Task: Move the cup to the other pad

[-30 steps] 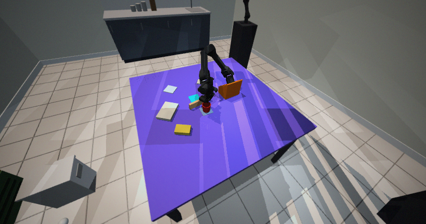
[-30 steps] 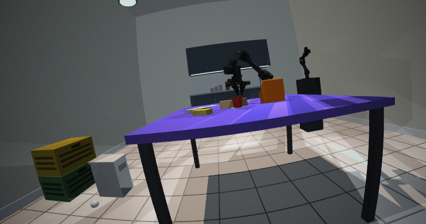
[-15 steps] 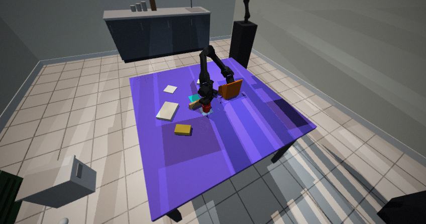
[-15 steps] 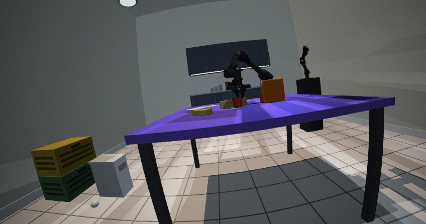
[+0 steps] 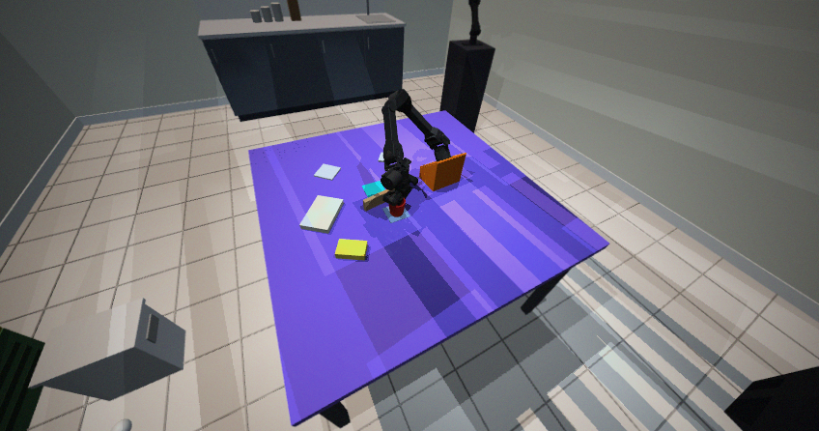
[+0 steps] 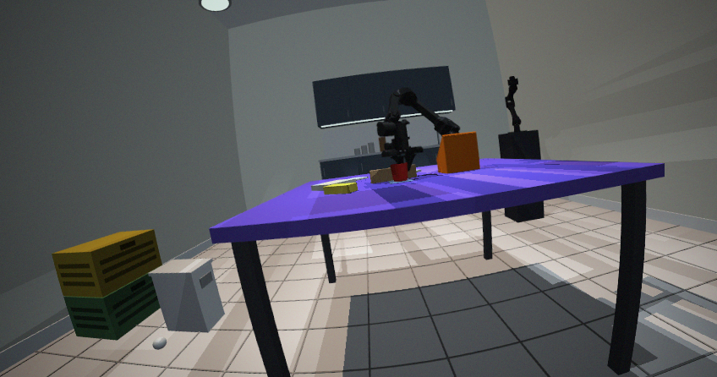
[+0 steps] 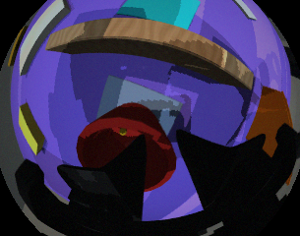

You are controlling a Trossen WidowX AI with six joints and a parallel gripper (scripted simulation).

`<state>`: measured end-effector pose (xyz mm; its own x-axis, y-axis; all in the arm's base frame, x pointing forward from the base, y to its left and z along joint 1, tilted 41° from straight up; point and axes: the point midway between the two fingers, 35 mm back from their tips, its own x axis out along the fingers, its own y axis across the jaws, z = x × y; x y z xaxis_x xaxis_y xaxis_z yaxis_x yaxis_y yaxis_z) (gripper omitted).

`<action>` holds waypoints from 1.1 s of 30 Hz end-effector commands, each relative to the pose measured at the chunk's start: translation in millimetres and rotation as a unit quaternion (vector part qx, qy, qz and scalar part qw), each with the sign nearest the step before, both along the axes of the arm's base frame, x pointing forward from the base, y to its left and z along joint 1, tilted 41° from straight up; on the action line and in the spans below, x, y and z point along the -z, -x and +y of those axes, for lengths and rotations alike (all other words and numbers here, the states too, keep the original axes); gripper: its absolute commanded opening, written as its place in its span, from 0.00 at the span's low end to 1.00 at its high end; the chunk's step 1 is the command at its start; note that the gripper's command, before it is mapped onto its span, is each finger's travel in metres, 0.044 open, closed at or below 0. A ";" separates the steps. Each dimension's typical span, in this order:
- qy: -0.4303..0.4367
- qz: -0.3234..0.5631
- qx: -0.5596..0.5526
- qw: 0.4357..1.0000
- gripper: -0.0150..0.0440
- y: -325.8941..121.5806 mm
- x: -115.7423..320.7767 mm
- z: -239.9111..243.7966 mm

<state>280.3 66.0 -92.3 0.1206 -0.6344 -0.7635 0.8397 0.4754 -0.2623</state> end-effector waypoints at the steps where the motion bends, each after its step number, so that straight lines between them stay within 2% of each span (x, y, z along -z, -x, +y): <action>1: 0.004 0.002 -0.002 1.000 0.50 1.1 2.1 -2.5; 3: 0.004 0.002 -0.002 1.000 0.50 1.1 2.1 -2.5; 6: 0.001 0.001 0.000 1.000 0.37 0.7 1.0 -1.1; 16: 0.001 0.001 0.000 1.000 0.26 0.7 1.0 -1.1; 23: 0.001 0.002 0.000 1.000 0.25 0.7 -3.6 3.7; 33: 0.000 0.003 -0.001 1.000 0.25 4.7 -33.4 30.8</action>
<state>275.2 85.2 -70.8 0.1100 -0.6436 -0.7574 0.8350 0.4732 -0.2808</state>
